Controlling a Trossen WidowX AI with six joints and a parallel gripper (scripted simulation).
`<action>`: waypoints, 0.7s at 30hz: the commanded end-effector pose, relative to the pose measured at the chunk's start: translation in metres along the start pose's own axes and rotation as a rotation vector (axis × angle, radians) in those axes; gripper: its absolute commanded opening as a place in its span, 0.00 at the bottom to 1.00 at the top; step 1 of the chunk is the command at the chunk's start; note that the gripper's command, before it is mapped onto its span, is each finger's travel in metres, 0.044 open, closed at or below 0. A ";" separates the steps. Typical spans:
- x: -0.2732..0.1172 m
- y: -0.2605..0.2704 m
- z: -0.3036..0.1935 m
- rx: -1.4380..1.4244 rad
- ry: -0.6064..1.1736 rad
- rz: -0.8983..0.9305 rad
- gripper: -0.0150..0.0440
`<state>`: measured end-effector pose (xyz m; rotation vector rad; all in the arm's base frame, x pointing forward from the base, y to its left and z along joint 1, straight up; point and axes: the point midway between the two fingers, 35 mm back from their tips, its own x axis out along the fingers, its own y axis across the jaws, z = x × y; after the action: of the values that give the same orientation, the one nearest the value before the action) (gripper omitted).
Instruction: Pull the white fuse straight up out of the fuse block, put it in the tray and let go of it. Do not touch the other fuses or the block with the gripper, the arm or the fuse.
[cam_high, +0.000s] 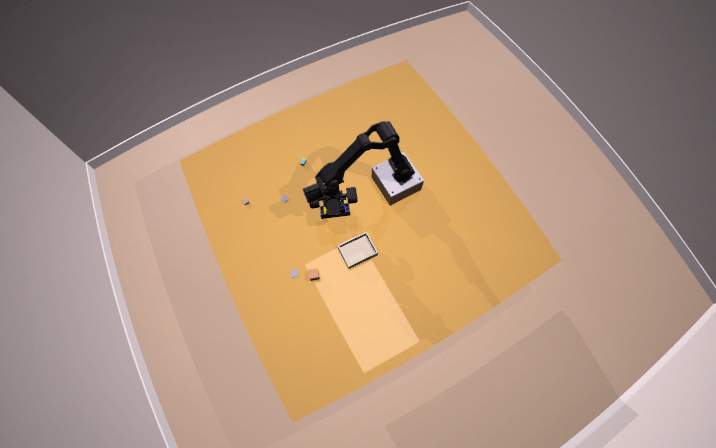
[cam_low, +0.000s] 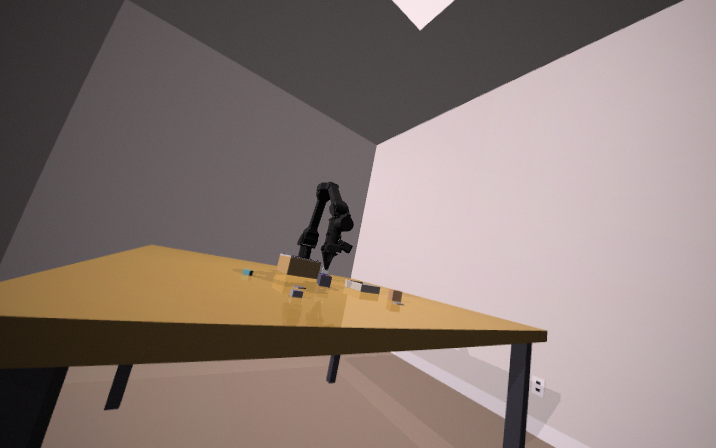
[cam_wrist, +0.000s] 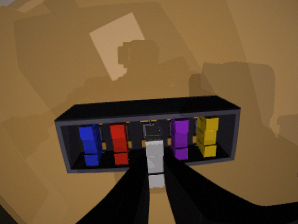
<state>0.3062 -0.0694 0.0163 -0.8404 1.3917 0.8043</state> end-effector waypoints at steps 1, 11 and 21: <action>-0.003 0.000 0.000 0.005 -0.003 0.001 0.25; -0.008 0.000 0.000 0.005 -0.003 0.001 0.25; -0.014 0.000 0.000 0.006 -0.004 0.001 0.25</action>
<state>0.3056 -0.0692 0.0266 -0.8404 1.3917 0.8044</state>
